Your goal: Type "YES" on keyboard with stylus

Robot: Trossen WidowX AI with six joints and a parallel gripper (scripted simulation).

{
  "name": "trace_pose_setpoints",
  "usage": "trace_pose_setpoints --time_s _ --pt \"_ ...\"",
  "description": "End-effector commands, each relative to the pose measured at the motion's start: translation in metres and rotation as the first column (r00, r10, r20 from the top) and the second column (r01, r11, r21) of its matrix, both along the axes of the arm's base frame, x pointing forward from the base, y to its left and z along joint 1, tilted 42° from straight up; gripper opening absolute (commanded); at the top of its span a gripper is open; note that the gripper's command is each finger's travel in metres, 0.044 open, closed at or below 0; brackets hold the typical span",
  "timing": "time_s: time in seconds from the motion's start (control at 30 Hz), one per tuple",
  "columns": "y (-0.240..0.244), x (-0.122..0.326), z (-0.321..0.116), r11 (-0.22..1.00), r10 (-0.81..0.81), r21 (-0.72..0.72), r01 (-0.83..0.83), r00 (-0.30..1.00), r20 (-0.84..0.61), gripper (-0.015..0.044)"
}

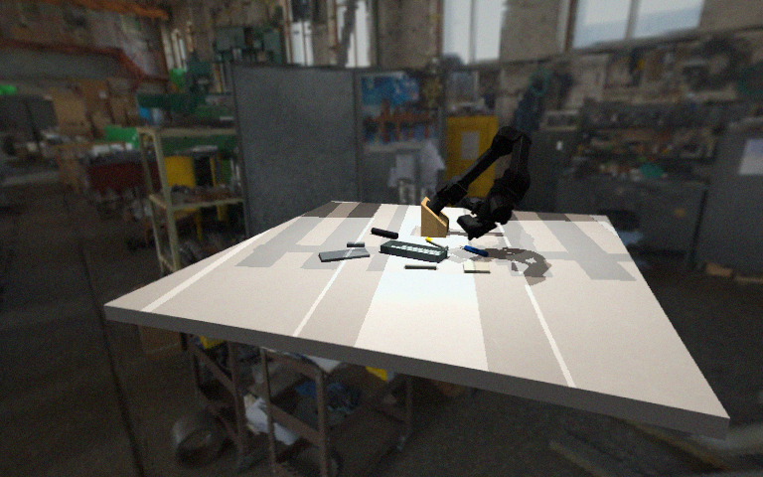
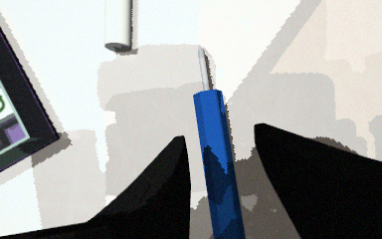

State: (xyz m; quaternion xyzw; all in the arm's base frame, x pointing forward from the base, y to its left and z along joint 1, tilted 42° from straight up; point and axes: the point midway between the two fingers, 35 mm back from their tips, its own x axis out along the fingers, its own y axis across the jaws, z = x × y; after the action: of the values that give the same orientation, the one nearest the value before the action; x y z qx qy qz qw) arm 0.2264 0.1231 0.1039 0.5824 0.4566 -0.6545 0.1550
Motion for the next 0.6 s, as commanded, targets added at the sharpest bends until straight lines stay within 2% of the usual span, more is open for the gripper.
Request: trace_pose_setpoints --time_s 0.0,0.57 --pt "0.0019 -0.0003 -0.0037 1.000 -0.005 0.000 0.005 1.000 -0.009 0.0150" --pt "0.0090 -0.0002 -0.0121 1.000 -0.005 0.001 0.005 1.000 -0.009 0.0150"
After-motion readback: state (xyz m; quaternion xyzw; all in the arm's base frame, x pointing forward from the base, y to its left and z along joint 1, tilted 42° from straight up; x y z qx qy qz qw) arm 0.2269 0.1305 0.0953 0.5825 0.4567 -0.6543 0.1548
